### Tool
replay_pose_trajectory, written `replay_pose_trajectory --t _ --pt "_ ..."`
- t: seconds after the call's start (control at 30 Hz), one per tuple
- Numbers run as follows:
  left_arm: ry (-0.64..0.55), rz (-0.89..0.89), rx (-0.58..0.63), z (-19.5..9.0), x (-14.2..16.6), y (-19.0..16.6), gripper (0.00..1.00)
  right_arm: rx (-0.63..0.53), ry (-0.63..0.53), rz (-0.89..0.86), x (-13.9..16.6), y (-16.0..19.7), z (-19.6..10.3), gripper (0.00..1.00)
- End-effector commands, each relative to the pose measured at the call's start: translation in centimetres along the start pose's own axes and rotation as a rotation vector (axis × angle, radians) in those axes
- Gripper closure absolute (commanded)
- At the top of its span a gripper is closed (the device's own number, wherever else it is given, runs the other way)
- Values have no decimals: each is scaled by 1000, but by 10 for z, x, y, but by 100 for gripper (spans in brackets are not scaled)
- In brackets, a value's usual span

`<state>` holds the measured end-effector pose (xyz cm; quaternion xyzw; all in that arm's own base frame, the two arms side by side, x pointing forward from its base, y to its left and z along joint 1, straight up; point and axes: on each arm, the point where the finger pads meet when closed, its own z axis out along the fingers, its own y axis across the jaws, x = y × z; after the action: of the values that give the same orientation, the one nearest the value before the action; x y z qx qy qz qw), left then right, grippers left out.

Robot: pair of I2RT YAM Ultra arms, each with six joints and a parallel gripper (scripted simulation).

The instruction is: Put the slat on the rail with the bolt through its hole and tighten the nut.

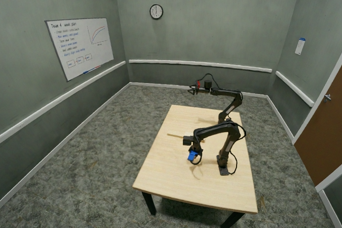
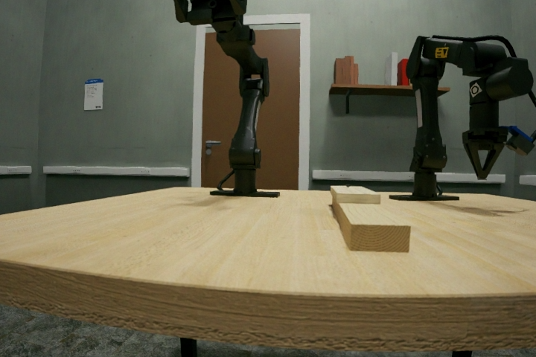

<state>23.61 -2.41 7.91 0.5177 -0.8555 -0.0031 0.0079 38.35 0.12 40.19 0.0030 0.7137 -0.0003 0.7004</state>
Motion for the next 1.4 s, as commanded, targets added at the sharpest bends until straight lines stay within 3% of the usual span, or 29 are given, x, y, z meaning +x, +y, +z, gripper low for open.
replay_pose_trajectory --t 0.0,0.5,1.37 --pt "-13 -27 20 -11 2 -12 88 -5 -31 -4 -10 0 -3 0" --pt "-12 54 21 -16 63 -53 88 -5 -31 -4 -10 0 -3 0" --pt "-10 161 21 -17 168 -79 88 -5 -31 -4 -10 0 -3 0"
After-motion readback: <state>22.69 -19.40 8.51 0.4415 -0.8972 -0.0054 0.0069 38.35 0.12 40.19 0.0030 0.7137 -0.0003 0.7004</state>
